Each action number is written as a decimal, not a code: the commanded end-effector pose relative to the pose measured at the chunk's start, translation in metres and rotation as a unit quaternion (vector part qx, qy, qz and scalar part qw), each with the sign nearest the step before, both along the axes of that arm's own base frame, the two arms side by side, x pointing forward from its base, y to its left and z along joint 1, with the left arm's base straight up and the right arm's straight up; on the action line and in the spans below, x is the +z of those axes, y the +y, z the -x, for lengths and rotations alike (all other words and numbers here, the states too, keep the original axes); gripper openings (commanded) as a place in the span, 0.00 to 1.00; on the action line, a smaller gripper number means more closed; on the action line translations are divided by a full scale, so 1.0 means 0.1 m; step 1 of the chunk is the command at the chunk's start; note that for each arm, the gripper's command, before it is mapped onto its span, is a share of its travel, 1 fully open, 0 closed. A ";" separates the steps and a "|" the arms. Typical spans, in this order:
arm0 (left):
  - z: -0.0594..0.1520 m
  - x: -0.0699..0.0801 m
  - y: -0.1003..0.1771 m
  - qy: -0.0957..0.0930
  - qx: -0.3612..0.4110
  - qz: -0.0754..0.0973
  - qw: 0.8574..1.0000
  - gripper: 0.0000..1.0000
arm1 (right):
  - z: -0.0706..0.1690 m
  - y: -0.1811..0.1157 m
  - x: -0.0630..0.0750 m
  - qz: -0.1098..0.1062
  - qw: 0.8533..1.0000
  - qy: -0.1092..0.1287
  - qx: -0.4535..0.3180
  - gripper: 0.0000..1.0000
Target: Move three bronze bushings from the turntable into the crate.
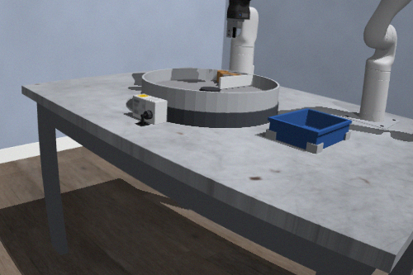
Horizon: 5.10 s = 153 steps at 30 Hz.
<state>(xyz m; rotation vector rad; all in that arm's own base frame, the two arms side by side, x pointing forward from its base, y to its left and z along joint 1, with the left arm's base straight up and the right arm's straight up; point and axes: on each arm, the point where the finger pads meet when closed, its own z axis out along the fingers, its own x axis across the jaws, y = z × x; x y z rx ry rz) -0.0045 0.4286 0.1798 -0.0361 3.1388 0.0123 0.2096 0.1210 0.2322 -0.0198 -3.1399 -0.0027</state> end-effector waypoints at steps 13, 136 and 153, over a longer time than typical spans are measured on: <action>0.03 0.01 -0.04 0.001 -0.002 0.004 1.000 1.00 | 0.00 0.00 0.00 0.002 1.000 -0.003 0.003 0.36; 0.03 0.01 -0.04 0.001 -0.002 0.004 1.000 1.00 | -0.09 -0.17 -1.17 -0.002 1.000 -0.002 0.006 0.36; 0.03 0.01 -0.04 0.001 -0.002 0.004 1.000 1.00 | -0.09 -0.17 -1.18 -0.001 1.000 -0.002 0.006 0.36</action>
